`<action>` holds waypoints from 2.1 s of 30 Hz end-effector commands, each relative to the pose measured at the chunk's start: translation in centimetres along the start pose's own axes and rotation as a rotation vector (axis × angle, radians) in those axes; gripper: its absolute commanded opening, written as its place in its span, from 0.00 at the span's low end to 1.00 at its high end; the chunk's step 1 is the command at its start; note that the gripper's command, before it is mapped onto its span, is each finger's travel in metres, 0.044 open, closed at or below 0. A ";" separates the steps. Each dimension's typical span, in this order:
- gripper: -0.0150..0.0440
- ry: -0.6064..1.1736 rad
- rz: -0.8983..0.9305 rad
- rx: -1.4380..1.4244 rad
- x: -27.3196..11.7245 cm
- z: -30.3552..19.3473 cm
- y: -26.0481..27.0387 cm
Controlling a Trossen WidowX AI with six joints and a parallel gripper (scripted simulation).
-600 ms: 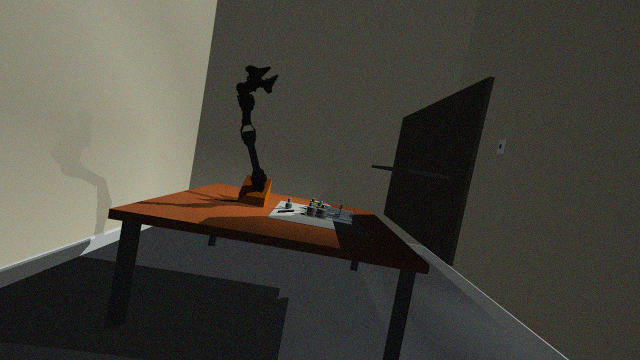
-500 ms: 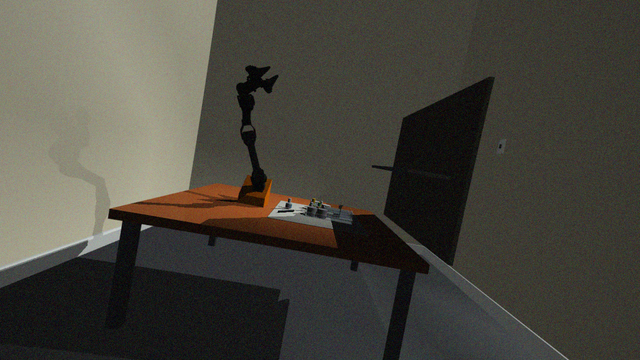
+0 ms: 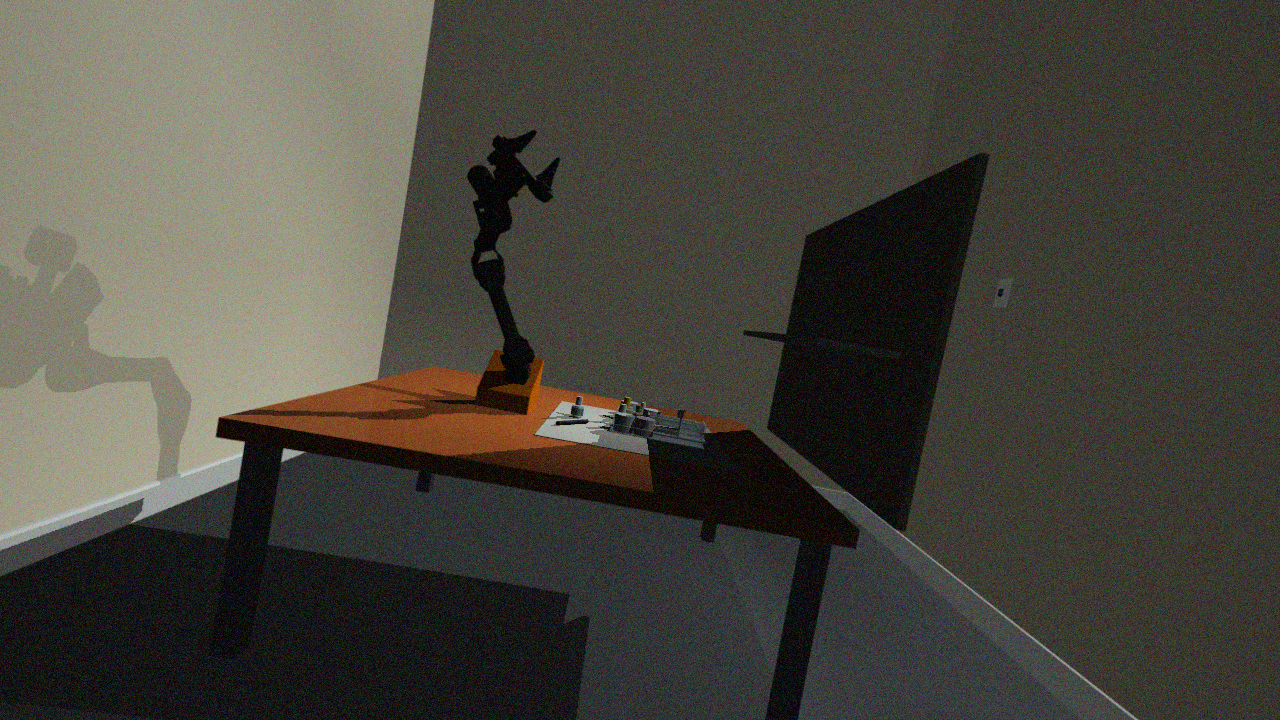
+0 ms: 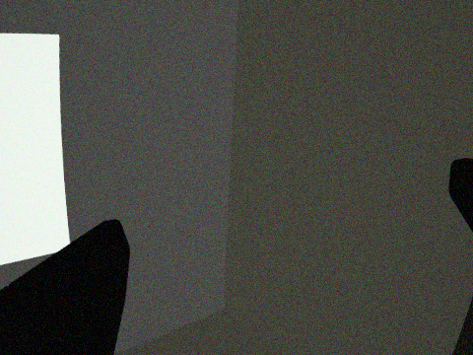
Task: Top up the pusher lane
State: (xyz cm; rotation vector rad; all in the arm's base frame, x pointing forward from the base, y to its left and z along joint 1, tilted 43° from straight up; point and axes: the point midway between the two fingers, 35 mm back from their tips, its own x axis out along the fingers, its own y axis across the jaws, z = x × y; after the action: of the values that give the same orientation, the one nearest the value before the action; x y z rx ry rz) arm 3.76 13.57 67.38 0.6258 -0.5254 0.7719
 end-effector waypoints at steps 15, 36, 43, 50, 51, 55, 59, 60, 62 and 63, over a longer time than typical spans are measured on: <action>1.00 -0.180 -0.244 0.429 0.2 4.8 -21.0; 1.00 0.112 -1.063 0.781 -4.0 -19.8 -45.9; 1.00 0.398 -1.346 0.710 -9.0 -30.8 -47.8; 1.00 0.787 -1.581 0.520 -16.3 -40.3 -46.6; 1.00 0.848 -1.607 0.483 -17.4 -41.4 -46.3; 1.00 1.136 -1.694 0.285 -22.7 -45.1 -44.3; 1.00 1.450 -1.727 0.026 -28.1 -47.1 -41.9; 1.00 1.529 -1.725 -0.047 -29.4 -47.2 -41.3; 1.00 1.685 -1.708 -0.202 -31.8 -47.3 -40.2; 1.00 1.764 -1.692 -0.284 -32.9 -47.4 -39.7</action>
State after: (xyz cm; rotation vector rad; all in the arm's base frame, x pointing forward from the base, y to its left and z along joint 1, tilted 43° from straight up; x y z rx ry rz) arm 26.45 9.15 1.81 0.0413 1.3524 -0.5550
